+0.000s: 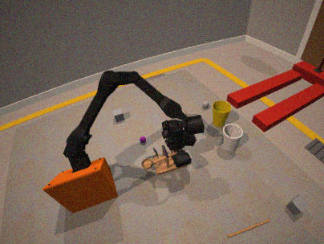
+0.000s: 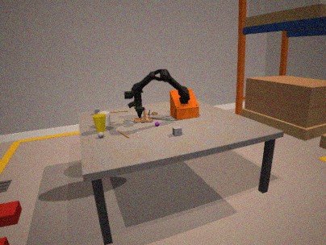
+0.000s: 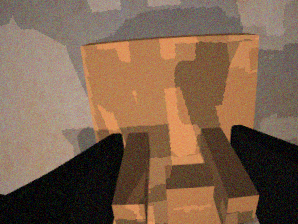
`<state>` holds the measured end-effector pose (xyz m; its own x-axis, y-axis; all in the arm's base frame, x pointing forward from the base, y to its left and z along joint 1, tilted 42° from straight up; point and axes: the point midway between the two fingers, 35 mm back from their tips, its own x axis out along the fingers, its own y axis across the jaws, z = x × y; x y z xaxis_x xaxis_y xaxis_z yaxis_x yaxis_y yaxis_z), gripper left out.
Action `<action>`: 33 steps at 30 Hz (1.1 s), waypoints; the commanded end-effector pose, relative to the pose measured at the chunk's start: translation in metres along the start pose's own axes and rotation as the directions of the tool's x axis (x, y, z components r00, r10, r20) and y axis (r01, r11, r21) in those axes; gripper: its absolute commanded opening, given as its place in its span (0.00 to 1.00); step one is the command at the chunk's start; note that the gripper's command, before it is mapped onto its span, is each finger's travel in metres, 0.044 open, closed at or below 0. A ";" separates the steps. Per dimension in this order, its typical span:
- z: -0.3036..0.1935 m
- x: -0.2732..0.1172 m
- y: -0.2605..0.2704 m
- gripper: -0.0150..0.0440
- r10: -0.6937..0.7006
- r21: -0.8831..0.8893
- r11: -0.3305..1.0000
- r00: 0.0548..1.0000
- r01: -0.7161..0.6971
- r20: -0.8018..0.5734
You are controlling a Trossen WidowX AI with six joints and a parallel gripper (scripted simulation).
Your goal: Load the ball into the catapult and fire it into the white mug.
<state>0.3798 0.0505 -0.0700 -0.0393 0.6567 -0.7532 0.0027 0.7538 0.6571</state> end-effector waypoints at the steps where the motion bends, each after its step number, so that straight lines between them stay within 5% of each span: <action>1: 0.000 -0.001 0.000 0.34 0.000 0.000 1.000 1.000 0.000 0.001; 16: 0.003 -0.025 -0.002 1.00 -0.003 0.001 1.000 1.000 0.003 0.003; 21: 0.001 -0.099 -0.002 1.00 -0.005 0.002 1.000 1.000 0.005 0.004; 29: 0.004 -0.092 -0.004 1.00 -0.005 0.009 1.000 1.000 0.005 0.020; 33: 0.001 -0.142 -0.004 1.00 -0.010 0.006 1.000 0.999 0.010 0.037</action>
<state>0.3844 -0.0212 0.0091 -0.0359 0.6581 -0.7521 0.0160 0.7528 0.6580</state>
